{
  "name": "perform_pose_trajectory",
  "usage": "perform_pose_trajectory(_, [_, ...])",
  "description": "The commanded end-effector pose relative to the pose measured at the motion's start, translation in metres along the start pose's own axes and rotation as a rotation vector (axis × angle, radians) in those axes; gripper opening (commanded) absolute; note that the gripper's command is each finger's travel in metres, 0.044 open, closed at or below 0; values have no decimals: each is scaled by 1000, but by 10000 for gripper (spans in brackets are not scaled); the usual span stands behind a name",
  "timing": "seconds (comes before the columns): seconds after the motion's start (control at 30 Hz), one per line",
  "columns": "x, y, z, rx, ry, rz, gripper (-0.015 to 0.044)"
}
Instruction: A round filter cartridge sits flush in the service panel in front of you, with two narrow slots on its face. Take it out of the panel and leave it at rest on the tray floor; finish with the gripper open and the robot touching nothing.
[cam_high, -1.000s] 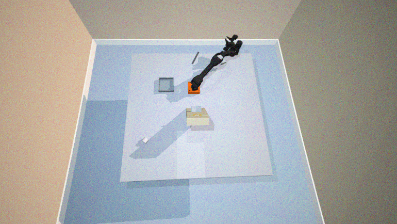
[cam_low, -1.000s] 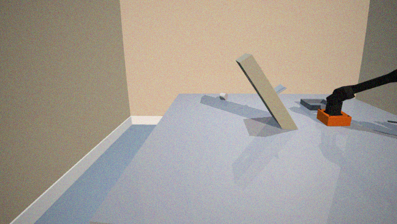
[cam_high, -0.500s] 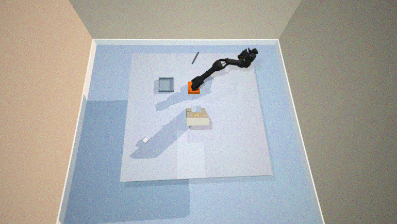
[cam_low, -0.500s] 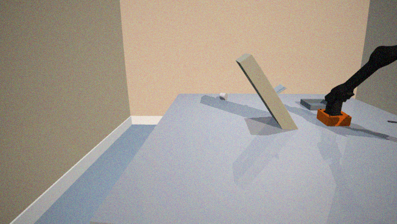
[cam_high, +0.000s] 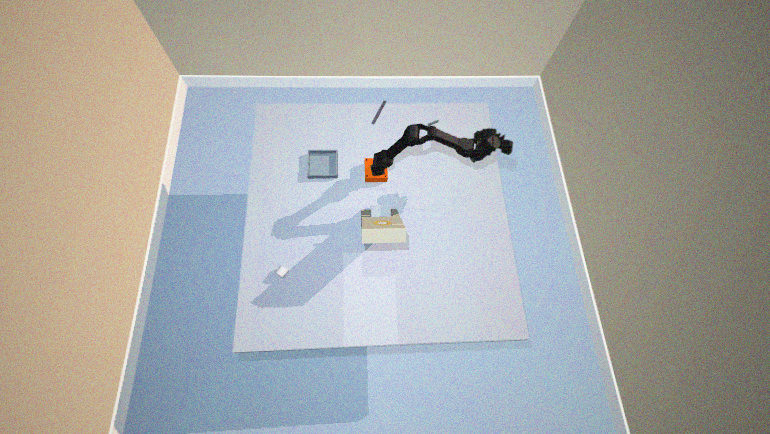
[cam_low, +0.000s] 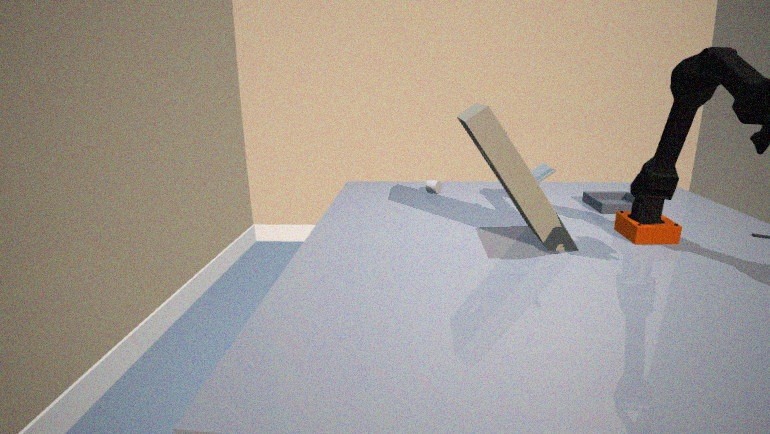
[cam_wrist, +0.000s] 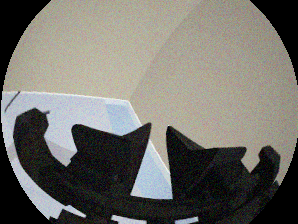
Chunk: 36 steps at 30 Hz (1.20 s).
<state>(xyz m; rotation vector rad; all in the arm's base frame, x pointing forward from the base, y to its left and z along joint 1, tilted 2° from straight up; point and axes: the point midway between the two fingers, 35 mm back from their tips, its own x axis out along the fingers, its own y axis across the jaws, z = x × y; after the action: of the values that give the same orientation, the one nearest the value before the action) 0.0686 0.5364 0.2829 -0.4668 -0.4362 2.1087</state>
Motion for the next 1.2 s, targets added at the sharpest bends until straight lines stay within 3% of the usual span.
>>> perform_pose_trajectory(0.0, [-49, -27, -20, 102, 99, -123, 95])
perform_pose_trajectory(0.3, [-199, -72, -59, 348, 320, -496, 95])
perform_pose_trajectory(0.57, [-340, -63, -79, 579, 481, -871, 95])
perform_pose_trajectory(0.9, [-495, 12, -80, 865, 621, -1399, 95])
perform_pose_trajectory(1.17, [-581, 113, -64, 1076, 676, -1872, 95])
